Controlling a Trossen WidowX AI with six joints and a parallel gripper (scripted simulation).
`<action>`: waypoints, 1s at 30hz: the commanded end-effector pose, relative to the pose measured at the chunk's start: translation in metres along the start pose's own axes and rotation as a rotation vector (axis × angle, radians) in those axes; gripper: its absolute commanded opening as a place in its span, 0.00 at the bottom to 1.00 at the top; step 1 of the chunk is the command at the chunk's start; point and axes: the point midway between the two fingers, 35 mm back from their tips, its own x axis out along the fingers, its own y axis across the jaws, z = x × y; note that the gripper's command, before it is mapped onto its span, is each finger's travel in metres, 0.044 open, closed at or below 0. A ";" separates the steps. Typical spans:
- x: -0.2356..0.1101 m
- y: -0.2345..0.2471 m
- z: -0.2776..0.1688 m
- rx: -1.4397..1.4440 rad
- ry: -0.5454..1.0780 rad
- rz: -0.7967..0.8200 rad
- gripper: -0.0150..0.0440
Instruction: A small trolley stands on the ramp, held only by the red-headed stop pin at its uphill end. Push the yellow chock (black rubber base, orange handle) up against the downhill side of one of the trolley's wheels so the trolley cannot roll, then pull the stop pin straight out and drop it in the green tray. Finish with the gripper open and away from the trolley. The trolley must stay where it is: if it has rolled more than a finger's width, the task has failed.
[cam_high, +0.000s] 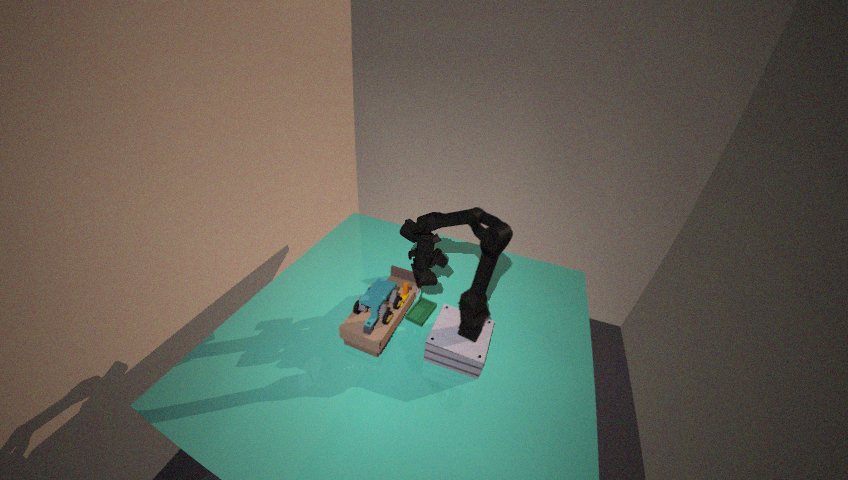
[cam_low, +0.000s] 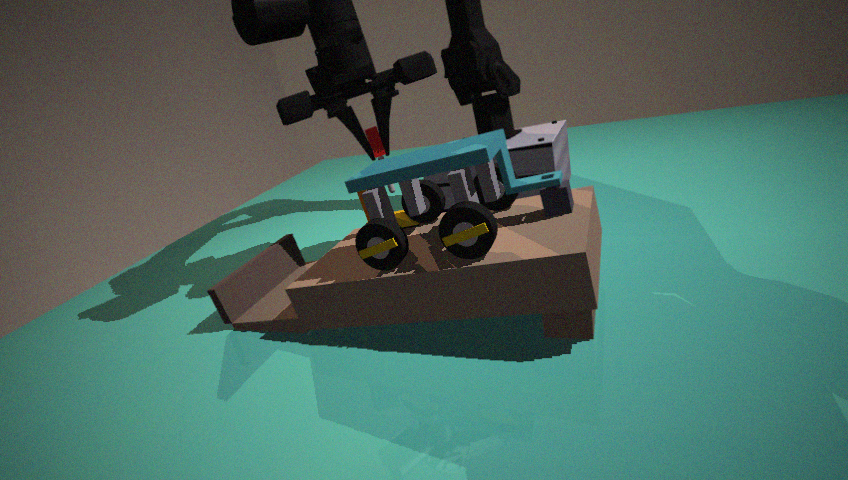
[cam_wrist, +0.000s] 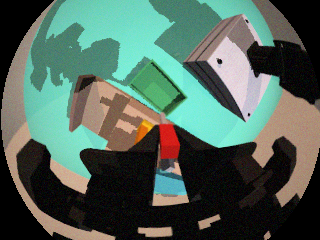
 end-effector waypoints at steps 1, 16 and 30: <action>-0.001 0.000 -0.001 0.113 -0.013 0.021 0.25; -0.001 -0.002 -0.004 0.569 -0.061 0.090 0.25; 0.002 -0.004 -0.002 0.737 -0.070 0.123 0.25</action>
